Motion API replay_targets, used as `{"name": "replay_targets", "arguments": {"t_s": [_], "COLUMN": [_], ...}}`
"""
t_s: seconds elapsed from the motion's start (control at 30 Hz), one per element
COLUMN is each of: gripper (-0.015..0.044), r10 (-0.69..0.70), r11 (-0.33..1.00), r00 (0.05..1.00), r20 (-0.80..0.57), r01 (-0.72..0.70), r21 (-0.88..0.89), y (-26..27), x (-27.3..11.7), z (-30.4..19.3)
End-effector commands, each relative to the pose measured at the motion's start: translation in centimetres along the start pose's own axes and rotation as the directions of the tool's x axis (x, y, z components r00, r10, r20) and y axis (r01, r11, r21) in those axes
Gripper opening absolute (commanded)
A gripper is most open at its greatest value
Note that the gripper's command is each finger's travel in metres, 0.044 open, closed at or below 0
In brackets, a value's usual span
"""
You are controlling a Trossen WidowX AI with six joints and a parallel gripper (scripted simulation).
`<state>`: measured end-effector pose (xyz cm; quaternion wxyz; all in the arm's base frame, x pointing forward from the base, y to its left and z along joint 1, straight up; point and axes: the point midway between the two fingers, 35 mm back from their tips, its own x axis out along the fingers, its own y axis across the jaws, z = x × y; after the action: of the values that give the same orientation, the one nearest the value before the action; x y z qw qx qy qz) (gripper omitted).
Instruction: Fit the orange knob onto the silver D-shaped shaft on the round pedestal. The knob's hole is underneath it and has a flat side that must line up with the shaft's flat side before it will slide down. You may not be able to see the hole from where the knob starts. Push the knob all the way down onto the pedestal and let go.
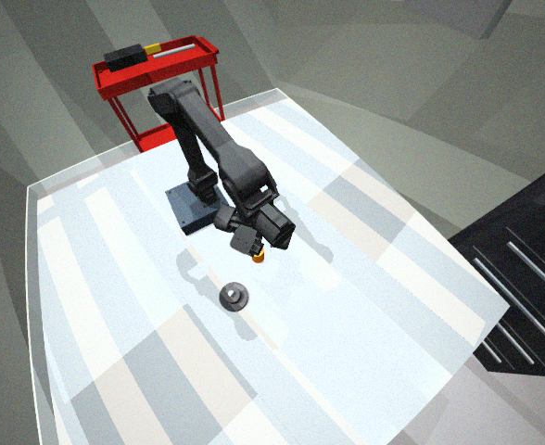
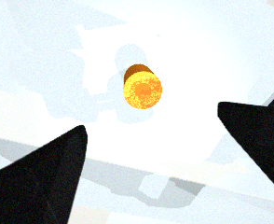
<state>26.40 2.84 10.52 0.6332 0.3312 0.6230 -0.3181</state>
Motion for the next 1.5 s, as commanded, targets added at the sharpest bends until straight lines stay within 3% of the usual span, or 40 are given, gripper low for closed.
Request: {"name": "replay_targets", "arguments": {"t_s": [0.0, 0.27, 0.5, 0.73, 1.0, 1.47], "gripper": [0.0440, 0.0440, 0.0440, 0.0440, 0.0440, 0.0440], "r10": [-0.005, -0.005, -0.005, -0.005, -0.005, -0.005], "r11": [0.663, 0.344, 0.022, -0.301, -0.628, -0.647], "r00": [1.000, 1.000, 1.000, 1.000, 1.000, 1.000], "r20": [0.004, 0.004, 0.004, 0.004, 0.004, 0.004], "r01": [0.006, 0.006, 0.004, 0.002, 0.000, 0.000], "r21": [-0.749, -0.939, -1.000, -0.954, -0.778, -0.763], "y": [-0.05, -0.05, -0.05, -0.05, -0.06, -0.06], "x": [0.05, 0.07, 0.09, 0.10, 0.12, 0.12], "z": [0.04, 0.04, 0.04, 0.04, 0.04, 0.04]}}
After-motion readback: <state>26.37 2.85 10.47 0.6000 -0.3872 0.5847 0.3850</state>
